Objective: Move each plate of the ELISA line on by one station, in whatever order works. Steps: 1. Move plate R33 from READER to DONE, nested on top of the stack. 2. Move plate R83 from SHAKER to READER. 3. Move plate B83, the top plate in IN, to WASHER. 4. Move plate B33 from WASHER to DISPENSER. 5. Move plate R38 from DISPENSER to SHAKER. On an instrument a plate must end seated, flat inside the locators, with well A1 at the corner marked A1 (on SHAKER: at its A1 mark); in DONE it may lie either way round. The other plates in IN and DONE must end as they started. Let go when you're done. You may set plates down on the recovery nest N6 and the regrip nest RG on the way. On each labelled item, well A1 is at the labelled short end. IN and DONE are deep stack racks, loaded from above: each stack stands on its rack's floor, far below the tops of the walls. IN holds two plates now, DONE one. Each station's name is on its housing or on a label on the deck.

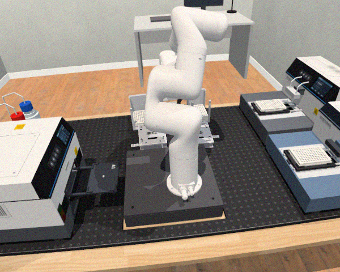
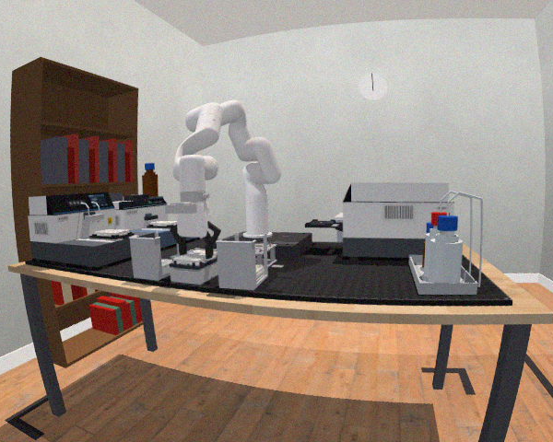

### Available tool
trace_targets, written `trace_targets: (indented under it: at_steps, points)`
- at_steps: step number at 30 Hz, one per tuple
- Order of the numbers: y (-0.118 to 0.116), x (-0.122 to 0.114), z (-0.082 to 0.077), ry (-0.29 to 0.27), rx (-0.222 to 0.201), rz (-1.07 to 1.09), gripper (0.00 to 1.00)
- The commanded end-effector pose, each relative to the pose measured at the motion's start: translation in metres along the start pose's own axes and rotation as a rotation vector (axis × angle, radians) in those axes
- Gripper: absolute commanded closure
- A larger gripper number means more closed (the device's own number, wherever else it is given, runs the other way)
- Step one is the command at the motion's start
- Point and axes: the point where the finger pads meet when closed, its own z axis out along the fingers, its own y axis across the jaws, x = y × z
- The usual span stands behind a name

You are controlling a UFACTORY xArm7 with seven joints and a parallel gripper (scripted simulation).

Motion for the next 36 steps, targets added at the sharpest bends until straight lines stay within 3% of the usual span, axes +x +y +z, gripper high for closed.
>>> trace_targets:
  at_steps: [1, 36]
  points:
    - [0.000, 0.002, -0.003, 0.006, -0.001, 0.000, 1.00]
    - [0.000, 0.002, -0.013, 0.006, -0.001, 0.000, 1.00]
